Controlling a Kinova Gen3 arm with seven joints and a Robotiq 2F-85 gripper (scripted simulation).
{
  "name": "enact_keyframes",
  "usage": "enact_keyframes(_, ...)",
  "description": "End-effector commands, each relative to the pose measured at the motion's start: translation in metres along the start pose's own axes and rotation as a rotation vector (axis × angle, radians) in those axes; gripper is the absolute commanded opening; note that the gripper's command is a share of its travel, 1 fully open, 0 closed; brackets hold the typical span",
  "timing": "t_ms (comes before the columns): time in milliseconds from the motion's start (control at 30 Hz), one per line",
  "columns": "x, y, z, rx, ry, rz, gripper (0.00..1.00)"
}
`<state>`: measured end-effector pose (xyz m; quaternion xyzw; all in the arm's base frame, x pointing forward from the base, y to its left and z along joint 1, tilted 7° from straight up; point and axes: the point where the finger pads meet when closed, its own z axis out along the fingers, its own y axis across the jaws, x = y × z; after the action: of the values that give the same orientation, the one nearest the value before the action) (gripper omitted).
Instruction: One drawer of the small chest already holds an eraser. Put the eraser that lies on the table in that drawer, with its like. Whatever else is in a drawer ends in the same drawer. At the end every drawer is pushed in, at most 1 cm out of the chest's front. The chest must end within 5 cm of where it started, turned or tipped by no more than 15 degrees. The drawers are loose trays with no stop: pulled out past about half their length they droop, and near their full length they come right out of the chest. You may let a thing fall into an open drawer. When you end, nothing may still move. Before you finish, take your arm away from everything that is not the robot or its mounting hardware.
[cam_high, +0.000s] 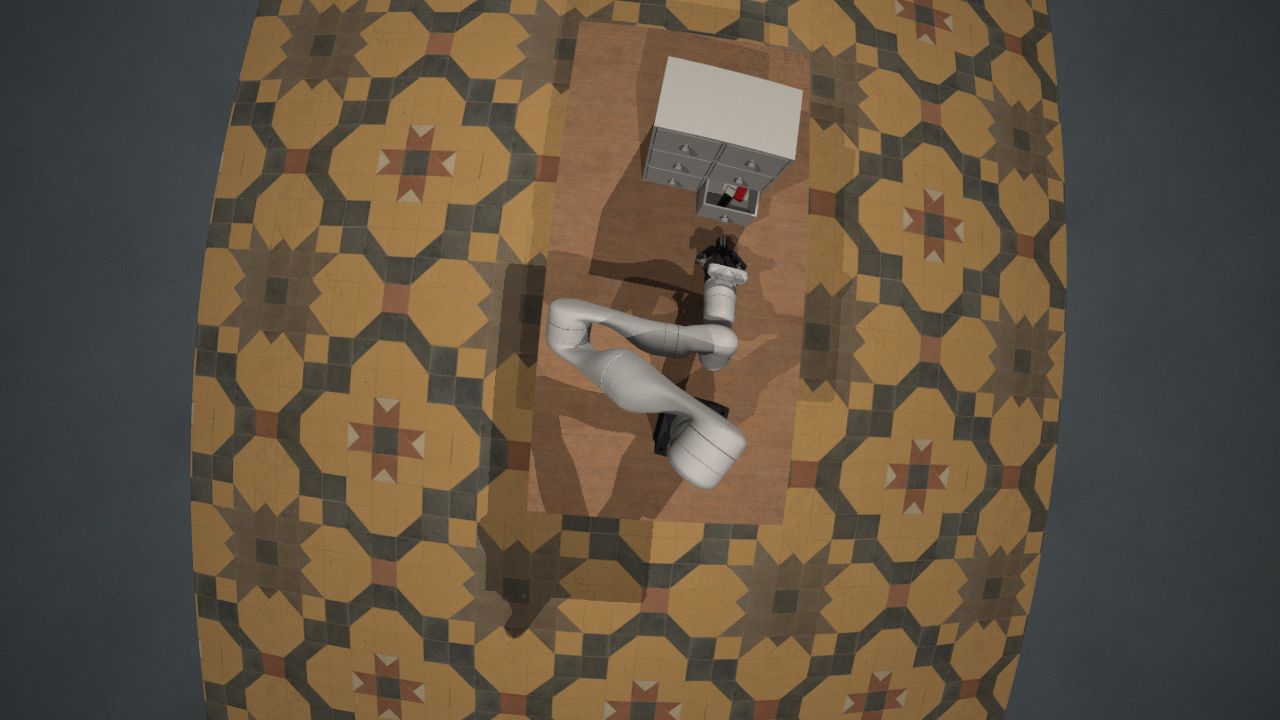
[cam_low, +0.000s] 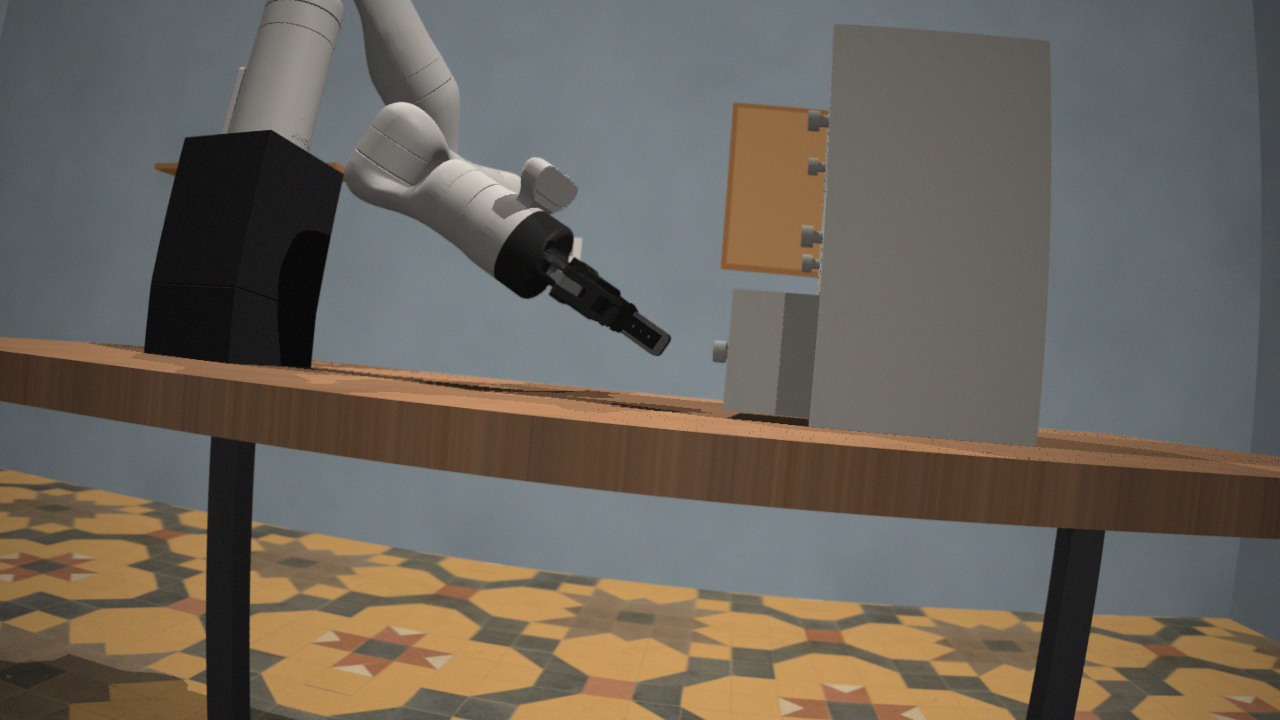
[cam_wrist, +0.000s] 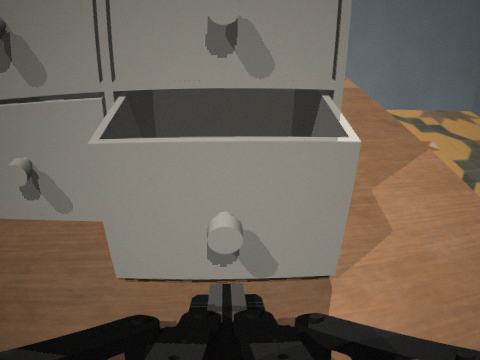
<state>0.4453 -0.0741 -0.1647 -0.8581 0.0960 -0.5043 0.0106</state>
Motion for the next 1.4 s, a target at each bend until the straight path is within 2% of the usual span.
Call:
enact_keyframes(0, 0.0004, -0.0003, 0.0000, 0.000, 0.001, -0.001, 0.00)
enact_keyframes(967, 0.0010, -0.0003, 0.0009, 0.000, 0.001, -0.001, 0.00)
enact_keyframes(1367, 0.0045, -0.0003, 0.0069, 0.000, 0.001, -0.001, 0.00)
